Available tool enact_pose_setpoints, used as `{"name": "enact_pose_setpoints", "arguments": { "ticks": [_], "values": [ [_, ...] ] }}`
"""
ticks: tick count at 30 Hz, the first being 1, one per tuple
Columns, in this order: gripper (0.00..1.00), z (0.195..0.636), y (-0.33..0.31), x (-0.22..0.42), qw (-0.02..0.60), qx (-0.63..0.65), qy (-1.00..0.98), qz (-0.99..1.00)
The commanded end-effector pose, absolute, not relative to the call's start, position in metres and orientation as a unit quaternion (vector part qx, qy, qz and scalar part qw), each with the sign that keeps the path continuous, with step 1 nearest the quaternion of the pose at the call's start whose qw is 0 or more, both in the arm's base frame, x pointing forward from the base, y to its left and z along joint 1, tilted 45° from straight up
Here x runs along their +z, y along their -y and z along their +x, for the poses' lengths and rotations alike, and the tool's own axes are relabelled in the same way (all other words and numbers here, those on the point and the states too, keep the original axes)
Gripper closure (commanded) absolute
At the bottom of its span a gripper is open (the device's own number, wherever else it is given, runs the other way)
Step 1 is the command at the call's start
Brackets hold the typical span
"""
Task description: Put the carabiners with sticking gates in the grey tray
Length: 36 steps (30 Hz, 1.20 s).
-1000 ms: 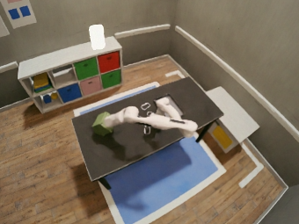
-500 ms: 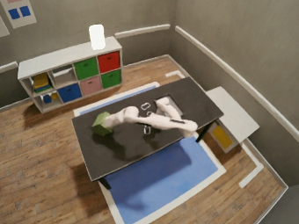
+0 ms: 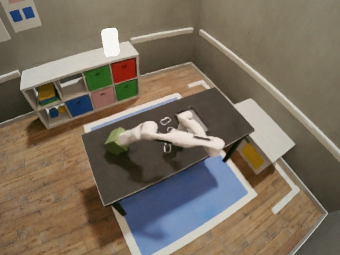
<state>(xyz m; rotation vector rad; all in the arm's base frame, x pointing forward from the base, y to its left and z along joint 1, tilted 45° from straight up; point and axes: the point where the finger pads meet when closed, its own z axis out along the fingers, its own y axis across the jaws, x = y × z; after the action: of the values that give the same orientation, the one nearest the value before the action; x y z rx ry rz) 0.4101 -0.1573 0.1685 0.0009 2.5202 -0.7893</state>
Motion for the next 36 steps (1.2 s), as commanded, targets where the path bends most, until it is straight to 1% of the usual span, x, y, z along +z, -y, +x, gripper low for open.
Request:
{"name": "enact_pose_setpoints", "arguments": {
  "ticks": [1,33,34,36],
  "values": [
    [0.41,0.4102,0.1572,0.1689,0.248,-0.290,-0.924,0.000],
    [0.41,0.4104,0.1570,0.1693,0.249,-0.290,-0.924,0.000],
    [0.43,0.4105,0.1569,0.1694,0.249,-0.290,-0.924,0.000],
    [0.43,0.4105,0.1569,0.1694,0.249,-0.290,-0.924,0.000]
  ]
}}
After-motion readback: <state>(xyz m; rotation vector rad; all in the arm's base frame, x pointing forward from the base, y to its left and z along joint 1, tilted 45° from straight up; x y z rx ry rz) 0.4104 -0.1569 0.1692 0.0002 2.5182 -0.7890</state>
